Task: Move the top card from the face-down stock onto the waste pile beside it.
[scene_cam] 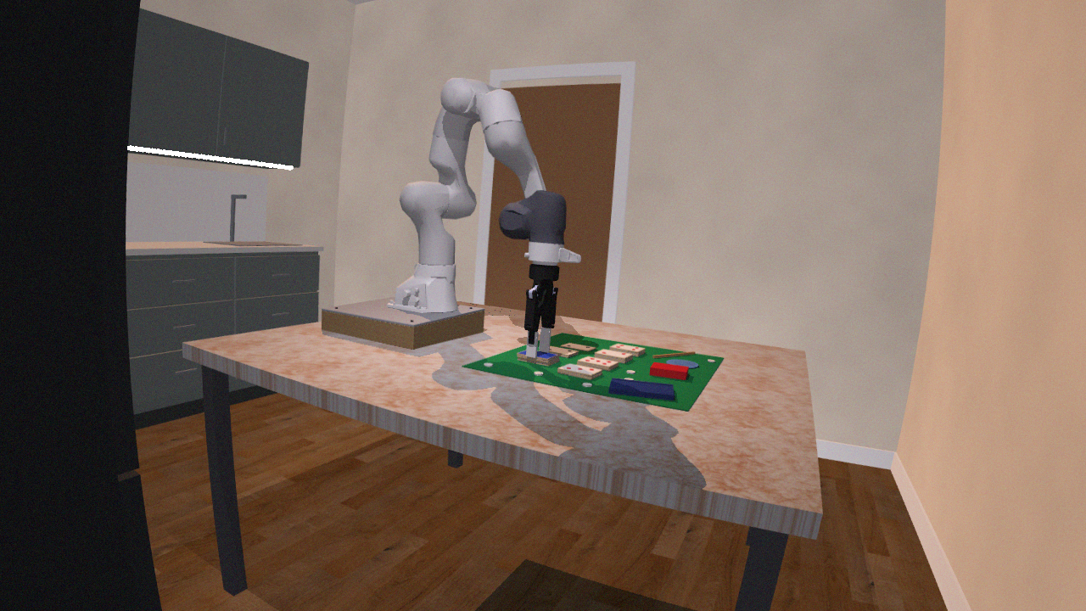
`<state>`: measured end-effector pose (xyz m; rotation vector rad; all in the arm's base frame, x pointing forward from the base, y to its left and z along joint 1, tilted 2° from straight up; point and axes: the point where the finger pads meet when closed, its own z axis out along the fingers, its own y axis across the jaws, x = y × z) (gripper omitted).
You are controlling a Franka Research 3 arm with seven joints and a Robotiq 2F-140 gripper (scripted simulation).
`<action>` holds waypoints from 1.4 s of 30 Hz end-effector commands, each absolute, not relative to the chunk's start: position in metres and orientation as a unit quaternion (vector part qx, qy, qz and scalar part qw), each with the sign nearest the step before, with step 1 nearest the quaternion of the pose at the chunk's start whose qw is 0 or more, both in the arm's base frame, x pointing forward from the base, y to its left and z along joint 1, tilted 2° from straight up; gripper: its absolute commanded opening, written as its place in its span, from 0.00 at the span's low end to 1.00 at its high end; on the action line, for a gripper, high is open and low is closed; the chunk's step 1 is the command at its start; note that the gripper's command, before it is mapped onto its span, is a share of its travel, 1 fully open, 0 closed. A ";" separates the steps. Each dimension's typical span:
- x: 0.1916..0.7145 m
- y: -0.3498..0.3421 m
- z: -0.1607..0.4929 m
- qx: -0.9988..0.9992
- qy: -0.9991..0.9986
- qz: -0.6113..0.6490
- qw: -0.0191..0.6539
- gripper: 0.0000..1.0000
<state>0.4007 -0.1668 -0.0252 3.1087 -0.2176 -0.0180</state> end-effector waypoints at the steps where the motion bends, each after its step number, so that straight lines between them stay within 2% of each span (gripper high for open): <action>1: 0.402 -0.167 -0.026 0.997 -0.070 -0.005 0.013 0.43; 27: 0.402 -0.166 0.013 0.997 -0.070 -0.005 0.013 0.43; 42: 0.402 -0.166 0.014 0.997 -0.070 -0.005 0.013 0.43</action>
